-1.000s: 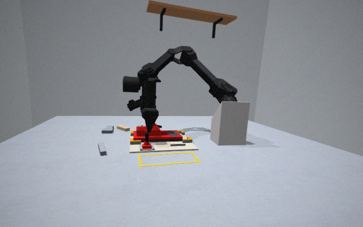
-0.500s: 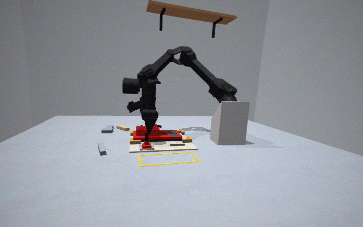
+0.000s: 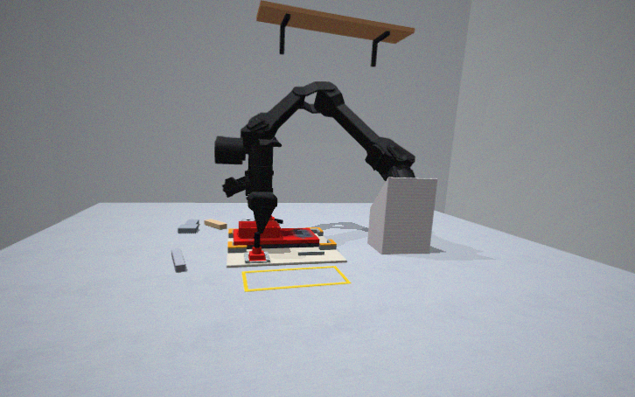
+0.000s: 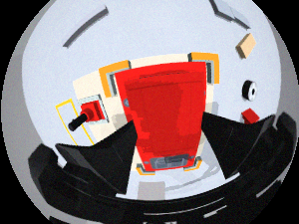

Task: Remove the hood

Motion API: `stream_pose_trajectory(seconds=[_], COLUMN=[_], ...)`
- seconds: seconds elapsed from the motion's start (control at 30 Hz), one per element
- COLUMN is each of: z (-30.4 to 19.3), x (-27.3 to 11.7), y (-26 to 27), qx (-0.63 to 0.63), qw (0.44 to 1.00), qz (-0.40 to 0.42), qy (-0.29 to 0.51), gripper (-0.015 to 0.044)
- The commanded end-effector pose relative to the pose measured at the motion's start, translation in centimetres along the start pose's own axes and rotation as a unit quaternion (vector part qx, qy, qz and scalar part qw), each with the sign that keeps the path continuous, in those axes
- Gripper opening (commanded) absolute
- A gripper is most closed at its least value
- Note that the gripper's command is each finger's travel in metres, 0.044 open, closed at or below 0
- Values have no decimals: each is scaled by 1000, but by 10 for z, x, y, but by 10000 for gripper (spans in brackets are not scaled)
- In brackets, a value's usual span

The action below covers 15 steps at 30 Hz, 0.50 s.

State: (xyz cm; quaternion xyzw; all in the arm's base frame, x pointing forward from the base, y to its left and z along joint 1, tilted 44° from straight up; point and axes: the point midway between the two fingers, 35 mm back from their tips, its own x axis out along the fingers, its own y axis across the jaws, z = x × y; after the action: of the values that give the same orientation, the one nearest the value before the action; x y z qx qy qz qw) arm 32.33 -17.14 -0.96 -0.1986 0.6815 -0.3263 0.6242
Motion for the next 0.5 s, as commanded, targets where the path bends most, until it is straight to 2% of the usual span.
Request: stream_pose_trajectory(seconds=[0.0, 0.23, 0.47], z=[0, 0, 0], x=[-1, -5, -10], y=[0, 0, 0], qx=[1, 0, 0], qw=[1000, 1000, 1000], qz=[0, 0, 1], qy=[0, 0, 0], gripper=[190, 6, 0])
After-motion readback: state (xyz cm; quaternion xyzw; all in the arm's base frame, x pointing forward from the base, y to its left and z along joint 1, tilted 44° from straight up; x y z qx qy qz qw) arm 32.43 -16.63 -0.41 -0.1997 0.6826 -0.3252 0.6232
